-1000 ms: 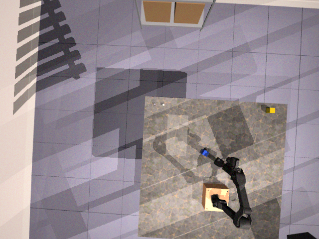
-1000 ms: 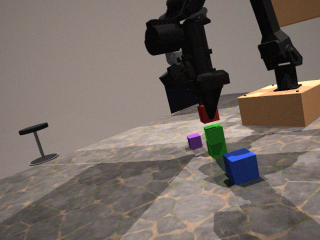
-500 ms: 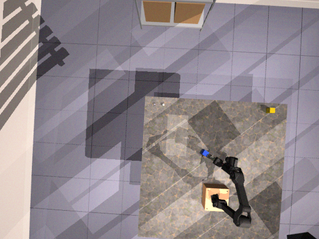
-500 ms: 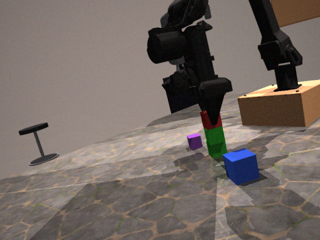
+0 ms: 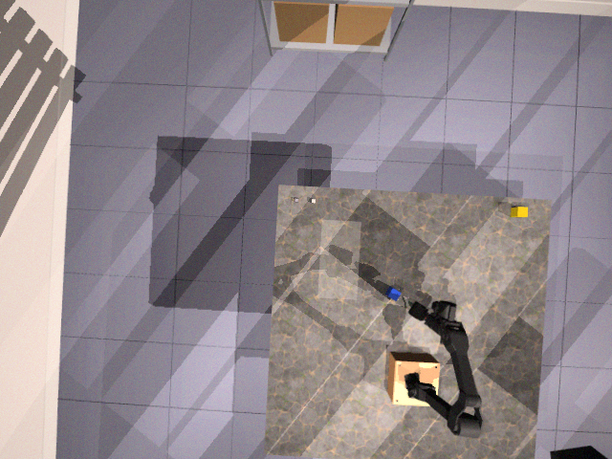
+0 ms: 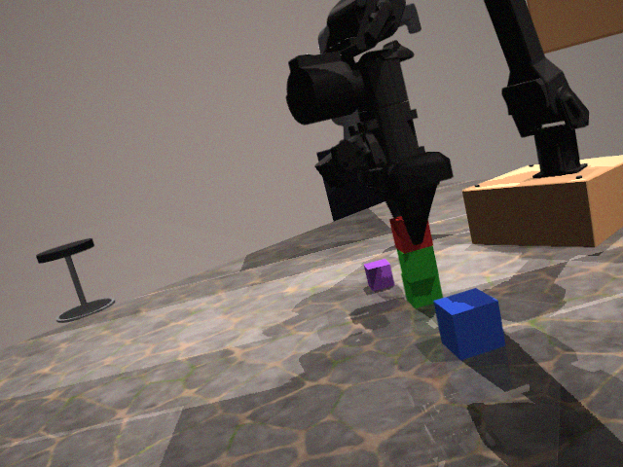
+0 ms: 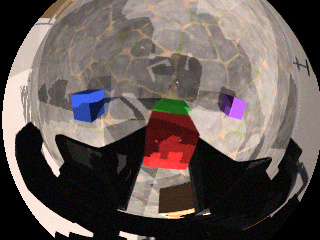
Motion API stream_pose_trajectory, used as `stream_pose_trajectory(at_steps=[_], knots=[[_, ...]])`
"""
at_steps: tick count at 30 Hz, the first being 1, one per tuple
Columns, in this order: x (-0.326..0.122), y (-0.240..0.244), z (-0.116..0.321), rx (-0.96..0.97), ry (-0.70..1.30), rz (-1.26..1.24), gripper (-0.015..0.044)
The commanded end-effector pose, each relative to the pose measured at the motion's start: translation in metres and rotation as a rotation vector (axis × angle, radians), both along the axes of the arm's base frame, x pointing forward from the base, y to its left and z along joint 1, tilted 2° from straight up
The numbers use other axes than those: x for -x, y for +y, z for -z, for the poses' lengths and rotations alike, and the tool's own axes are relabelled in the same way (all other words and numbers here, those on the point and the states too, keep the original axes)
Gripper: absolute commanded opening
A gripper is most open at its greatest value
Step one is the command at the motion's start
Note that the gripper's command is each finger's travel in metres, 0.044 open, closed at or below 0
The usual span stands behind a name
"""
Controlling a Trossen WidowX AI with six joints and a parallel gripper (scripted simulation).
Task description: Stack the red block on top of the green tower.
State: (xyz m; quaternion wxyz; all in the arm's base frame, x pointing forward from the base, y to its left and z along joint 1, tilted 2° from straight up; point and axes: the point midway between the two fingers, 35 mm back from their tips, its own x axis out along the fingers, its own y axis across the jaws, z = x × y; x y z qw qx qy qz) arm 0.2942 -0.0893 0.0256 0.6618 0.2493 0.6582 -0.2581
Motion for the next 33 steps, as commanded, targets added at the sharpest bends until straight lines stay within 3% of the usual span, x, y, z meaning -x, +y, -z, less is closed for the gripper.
stream_pose_trajectory(at_steps=[1, 6, 23, 33], knots=[[0.0001, 0.0, 0.0007, -0.001, 0.0, -0.003, 0.0], [-0.0002, 0.0, -0.0048, -0.001, 0.0, -0.003, 0.0], [0.0004, 0.0001, -0.0003, -0.001, 0.003, 0.0, 0.044], [0.0004, 0.0001, -0.0003, -0.001, 0.003, 0.0, 0.044]])
